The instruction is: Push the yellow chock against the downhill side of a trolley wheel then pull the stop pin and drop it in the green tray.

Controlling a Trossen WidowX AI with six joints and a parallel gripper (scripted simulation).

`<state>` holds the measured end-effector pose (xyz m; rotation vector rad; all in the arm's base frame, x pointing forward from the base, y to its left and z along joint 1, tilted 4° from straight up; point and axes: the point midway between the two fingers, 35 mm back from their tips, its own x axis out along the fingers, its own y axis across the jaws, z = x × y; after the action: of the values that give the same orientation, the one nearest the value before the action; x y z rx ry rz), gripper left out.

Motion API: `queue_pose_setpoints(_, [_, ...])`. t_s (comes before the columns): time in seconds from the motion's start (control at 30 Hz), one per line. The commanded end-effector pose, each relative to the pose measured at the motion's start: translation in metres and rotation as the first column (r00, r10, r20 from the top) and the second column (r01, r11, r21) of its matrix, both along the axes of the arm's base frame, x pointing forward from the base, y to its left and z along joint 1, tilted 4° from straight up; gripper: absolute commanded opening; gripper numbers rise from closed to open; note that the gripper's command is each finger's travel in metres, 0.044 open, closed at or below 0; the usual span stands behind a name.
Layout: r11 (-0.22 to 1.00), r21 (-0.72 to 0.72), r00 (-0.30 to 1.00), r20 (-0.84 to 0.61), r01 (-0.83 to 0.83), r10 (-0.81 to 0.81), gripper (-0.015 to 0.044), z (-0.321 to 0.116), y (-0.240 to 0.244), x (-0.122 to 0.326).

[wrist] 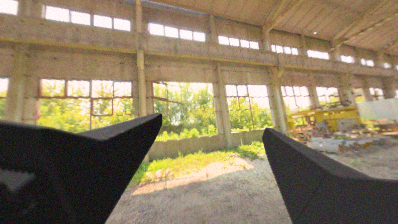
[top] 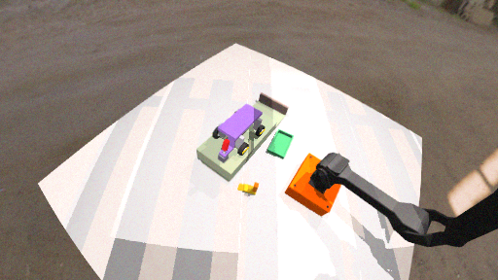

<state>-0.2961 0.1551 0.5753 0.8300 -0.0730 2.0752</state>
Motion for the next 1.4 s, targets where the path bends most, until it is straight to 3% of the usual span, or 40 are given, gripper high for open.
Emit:
queue_pose_setpoints(0.0, [1.0,0.006,1.0,-0.011,-0.002,0.002,0.0374,0.003,-0.002,0.003])
queue_pose_setpoints(0.23, [0.987,0.16,0.944,-0.322,-0.018,0.07,0.019,0.063,-0.049,0.105])
queue_pose_setpoints(0.47, [0.966,0.25,0.752,-0.648,0.058,0.122,0.019,0.085,-0.078,0.244])
queue_pose_setpoints(0.67, [0.962,0.22,0.484,-0.867,0.165,0.115,0.019,0.061,-0.08,0.368])
queue_pose_setpoints(0.87, [0.963,0.074,0.158,-0.987,0.26,0.033,0.019,-0.001,-0.064,0.476])
queue_pose_setpoints(1.03, [0.957,-0.127,-0.147,-0.985,0.261,-0.091,0.019,-0.081,-0.039,0.543])
queue_pose_setpoints(1.2, [0.914,-0.37,-0.429,-0.862,0.168,-0.27,0.019,-0.179,-0.012,0.58])
queue_pose_setpoints(1.37, [0.796,-0.604,-0.633,-0.603,-0.035,-0.485,0.019,-0.285,0.01,0.583])
